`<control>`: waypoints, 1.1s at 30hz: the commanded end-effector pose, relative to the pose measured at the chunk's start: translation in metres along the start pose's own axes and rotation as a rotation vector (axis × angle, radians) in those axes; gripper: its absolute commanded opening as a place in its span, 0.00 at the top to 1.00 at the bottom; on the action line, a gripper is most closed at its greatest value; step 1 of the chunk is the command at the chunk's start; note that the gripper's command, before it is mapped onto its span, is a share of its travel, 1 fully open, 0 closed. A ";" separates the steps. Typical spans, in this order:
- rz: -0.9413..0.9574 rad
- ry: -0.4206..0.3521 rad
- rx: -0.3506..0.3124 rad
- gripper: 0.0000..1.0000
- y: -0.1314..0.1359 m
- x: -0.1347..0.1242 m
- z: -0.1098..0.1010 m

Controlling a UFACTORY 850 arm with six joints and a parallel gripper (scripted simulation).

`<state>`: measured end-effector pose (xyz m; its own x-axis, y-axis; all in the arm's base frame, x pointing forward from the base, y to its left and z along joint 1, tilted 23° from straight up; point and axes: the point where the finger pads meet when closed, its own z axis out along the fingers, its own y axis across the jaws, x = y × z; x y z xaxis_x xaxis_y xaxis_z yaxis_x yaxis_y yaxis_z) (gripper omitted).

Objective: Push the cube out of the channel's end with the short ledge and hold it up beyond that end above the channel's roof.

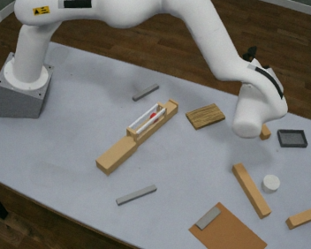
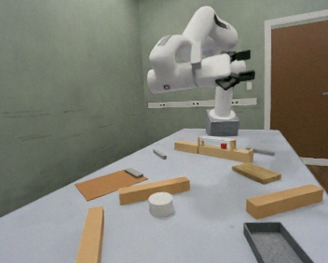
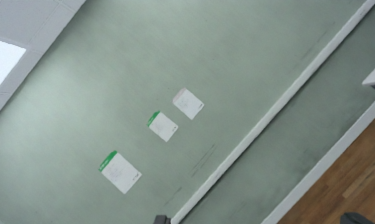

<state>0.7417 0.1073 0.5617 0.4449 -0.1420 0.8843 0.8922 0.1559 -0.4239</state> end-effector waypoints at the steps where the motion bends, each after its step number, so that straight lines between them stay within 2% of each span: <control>1: -0.002 -0.001 0.000 0.00 -0.001 0.001 0.000; 17: -0.002 -0.001 0.000 0.00 -0.001 0.001 0.000; 18: -0.002 -0.001 0.000 1.00 -0.001 0.001 0.000; 21: 0.000 -0.007 -0.027 1.00 0.004 -0.003 -0.004; 23: 0.005 -0.023 -0.081 1.00 0.013 -0.011 -0.013; 25: 0.011 -0.051 -0.171 1.00 0.027 -0.025 -0.030; 28: 0.024 -0.131 -0.365 1.00 0.053 -0.062 -0.074; 29: 0.024 -0.131 -0.365 1.00 0.053 -0.063 -0.074; 30: 0.027 -0.170 -0.441 1.00 0.061 -0.080 -0.094; 31: 0.027 -0.170 -0.441 1.00 0.061 -0.080 -0.094; 32: 0.031 -0.215 -0.519 1.00 0.068 -0.099 -0.117; 33: 0.031 -0.215 -0.519 1.00 0.068 -0.099 -0.117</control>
<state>0.7637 0.0376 0.4505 0.4835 0.0235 0.8750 0.8534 -0.2349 -0.4652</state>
